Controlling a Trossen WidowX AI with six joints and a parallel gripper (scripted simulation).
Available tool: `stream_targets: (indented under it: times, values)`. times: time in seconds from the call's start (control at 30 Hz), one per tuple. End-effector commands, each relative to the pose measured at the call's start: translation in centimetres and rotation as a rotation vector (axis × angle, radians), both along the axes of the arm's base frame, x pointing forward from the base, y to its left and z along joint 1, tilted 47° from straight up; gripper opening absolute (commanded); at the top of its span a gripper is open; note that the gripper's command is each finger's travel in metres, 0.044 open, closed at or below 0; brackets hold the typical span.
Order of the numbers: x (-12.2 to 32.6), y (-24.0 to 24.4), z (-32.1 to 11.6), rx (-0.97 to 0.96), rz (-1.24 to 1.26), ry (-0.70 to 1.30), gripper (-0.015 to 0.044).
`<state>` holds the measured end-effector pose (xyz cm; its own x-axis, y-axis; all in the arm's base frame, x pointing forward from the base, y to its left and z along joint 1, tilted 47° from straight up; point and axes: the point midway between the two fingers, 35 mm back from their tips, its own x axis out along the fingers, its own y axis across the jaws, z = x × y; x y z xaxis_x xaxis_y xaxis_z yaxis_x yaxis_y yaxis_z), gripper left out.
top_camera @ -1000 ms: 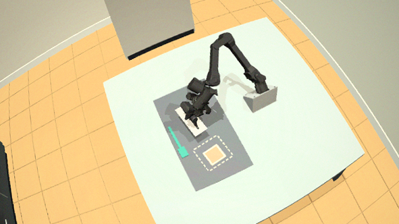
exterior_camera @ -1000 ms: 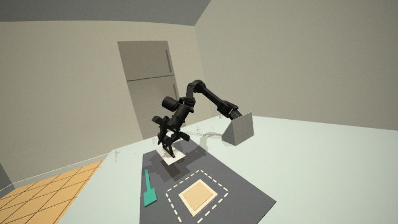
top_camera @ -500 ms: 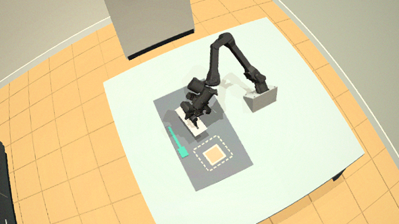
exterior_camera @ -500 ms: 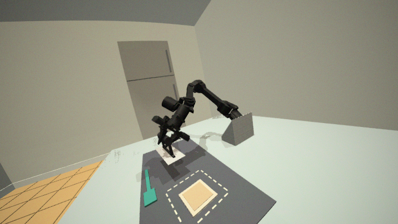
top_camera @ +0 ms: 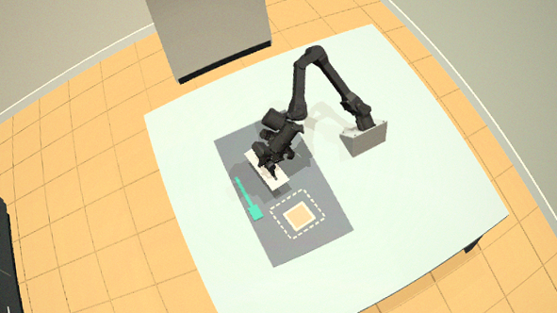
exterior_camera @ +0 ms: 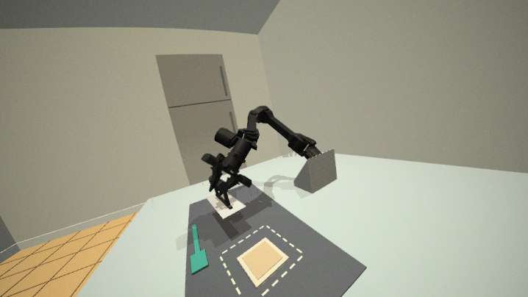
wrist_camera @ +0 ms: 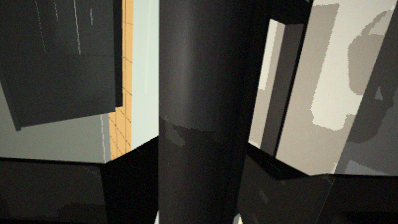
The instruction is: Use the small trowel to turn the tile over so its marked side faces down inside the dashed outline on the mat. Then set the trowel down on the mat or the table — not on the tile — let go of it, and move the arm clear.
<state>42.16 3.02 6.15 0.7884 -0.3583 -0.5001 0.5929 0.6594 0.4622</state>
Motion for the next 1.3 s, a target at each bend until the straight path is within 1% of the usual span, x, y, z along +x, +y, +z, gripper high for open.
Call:
stream_targets:
  times: [0.0,0.5,0.87,1.27]
  values:
    - [0.3,0.5,0.4,0.005,0.016,-0.010,0.0000]
    - [0.0,-0.6,0.2,-0.002,0.000,0.009,0.0000]
    - [-0.6,-6.7,3.5,-0.015,0.067,0.107,0.0000]
    - [-3.7,-12.6,7.6,-0.019,0.152,0.169,0.0000]
